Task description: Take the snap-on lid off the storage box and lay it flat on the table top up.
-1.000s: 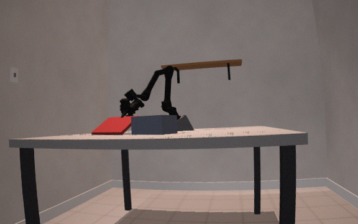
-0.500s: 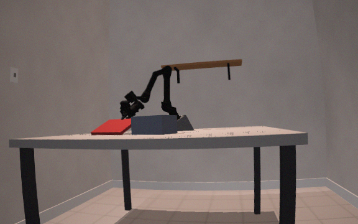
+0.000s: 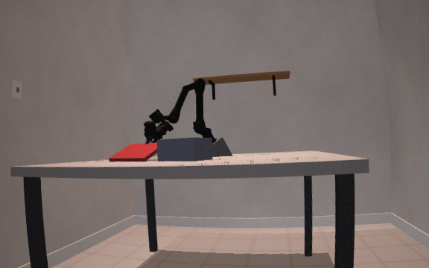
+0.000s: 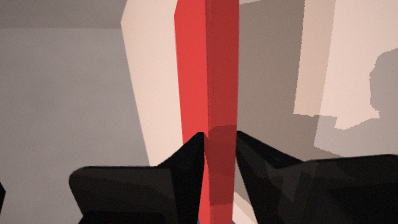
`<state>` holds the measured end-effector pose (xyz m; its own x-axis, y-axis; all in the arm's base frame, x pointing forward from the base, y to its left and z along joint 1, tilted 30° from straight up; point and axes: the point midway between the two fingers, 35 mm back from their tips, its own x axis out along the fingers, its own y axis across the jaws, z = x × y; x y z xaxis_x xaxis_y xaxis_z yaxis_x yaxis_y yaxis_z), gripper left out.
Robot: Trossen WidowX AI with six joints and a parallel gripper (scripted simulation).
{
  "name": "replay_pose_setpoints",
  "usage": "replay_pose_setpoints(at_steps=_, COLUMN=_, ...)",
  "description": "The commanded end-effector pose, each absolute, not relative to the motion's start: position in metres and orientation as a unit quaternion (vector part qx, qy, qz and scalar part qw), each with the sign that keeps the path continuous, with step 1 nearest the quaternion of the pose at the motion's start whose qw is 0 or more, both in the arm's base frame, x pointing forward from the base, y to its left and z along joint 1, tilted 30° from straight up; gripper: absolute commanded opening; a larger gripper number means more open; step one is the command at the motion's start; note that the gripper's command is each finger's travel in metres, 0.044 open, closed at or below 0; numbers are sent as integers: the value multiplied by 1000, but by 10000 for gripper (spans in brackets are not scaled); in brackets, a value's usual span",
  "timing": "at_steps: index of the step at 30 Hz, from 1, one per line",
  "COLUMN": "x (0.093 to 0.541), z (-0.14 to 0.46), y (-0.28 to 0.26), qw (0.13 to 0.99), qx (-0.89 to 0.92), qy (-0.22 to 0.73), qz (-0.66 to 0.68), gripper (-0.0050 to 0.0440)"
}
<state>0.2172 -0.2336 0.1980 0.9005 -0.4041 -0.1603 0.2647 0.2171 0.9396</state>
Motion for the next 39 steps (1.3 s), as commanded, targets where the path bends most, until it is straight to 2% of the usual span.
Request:
replay_pose_setpoints(at_steps=1, x=216, z=172, y=-238, qw=757, qx=605, qy=-43, qz=-244, gripper=-50)
replay_pose_setpoints(at_steps=29, x=217, z=197, y=-234, qw=777, qx=588, qy=-58, qz=-215, gripper=-50)
replay_pose_setpoints(at_steps=30, x=217, z=197, y=-234, qw=777, qx=588, qy=-59, qz=-215, gripper=24)
replay_pose_setpoints(at_steps=33, x=217, z=195, y=-234, qw=777, qx=588, qy=-59, qz=-215, gripper=93)
replay_pose_setpoints(at_steps=39, x=217, z=193, y=-235, qw=777, qx=588, qy=-59, qz=-215, gripper=95)
